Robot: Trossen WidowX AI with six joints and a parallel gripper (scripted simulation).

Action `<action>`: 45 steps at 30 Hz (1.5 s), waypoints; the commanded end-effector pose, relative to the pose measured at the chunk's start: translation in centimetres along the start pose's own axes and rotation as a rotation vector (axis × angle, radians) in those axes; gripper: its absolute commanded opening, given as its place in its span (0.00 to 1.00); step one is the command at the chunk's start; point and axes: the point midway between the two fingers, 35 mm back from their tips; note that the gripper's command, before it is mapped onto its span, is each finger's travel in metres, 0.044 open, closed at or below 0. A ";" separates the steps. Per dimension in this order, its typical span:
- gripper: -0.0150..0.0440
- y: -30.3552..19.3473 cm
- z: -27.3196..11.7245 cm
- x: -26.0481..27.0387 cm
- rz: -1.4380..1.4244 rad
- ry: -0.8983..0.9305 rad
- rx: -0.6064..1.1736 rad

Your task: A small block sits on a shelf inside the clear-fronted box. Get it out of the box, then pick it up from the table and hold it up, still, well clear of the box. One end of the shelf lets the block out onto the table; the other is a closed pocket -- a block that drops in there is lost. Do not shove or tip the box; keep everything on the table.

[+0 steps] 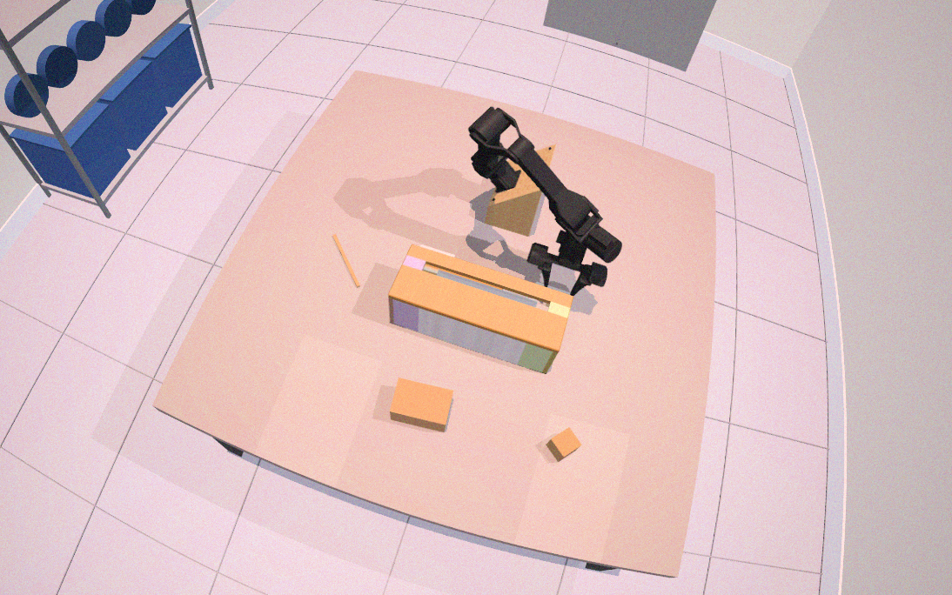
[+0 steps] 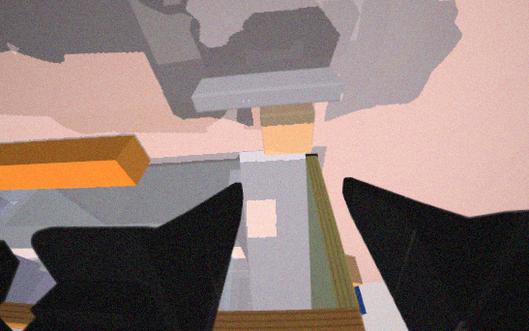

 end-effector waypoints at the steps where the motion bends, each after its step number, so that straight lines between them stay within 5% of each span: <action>1: 0.74 0.4 0.8 0.1 -0.010 0.006 0.002; 32: 0.74 2.1 5.1 0.4 -0.010 0.009 0.004; 39: 0.43 2.1 5.1 0.4 -0.010 0.009 0.004; 45: 0.26 1.7 4.3 0.2 -0.010 0.008 0.003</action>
Point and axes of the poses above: the point midway between the two fingers, 35 mm back from their tips, its own z axis out along the fingers, its own x axis across the jaws, y = z × x, and after that the axes turned 13 degrees about z, right-handed
